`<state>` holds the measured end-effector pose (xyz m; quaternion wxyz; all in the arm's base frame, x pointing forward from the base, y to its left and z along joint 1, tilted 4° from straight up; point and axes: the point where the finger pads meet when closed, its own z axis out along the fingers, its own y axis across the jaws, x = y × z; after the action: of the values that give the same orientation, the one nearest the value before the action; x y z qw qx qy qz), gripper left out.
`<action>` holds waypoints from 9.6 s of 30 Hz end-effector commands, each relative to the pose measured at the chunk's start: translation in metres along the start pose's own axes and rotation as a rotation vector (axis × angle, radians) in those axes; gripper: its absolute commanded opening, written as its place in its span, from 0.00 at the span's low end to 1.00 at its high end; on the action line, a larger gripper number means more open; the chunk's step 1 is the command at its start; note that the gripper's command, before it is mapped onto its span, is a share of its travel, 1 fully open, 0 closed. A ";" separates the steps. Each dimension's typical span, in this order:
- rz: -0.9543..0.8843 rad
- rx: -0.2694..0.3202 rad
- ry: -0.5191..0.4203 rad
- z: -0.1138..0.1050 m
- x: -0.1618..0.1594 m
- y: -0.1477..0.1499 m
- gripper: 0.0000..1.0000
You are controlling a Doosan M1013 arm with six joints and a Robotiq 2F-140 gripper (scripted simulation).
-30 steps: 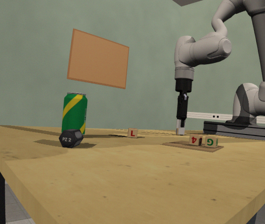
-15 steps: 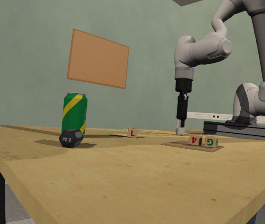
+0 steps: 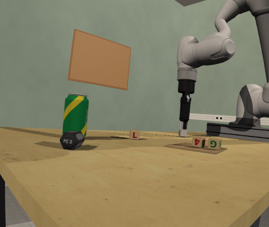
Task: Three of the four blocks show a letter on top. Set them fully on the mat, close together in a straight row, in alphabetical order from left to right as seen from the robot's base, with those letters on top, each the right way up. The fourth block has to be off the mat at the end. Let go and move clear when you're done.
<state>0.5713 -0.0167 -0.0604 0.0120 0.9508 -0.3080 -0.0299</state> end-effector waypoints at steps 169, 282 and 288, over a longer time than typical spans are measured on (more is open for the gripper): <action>0.617 -0.002 -0.001 -0.004 0.059 -0.350 0.24; 0.618 0.001 0.000 -0.007 0.061 -0.355 0.24; 0.618 0.001 0.000 -0.007 0.061 -0.355 0.24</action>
<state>0.8260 0.2312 -0.0713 0.0212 0.8126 -0.5819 -0.0259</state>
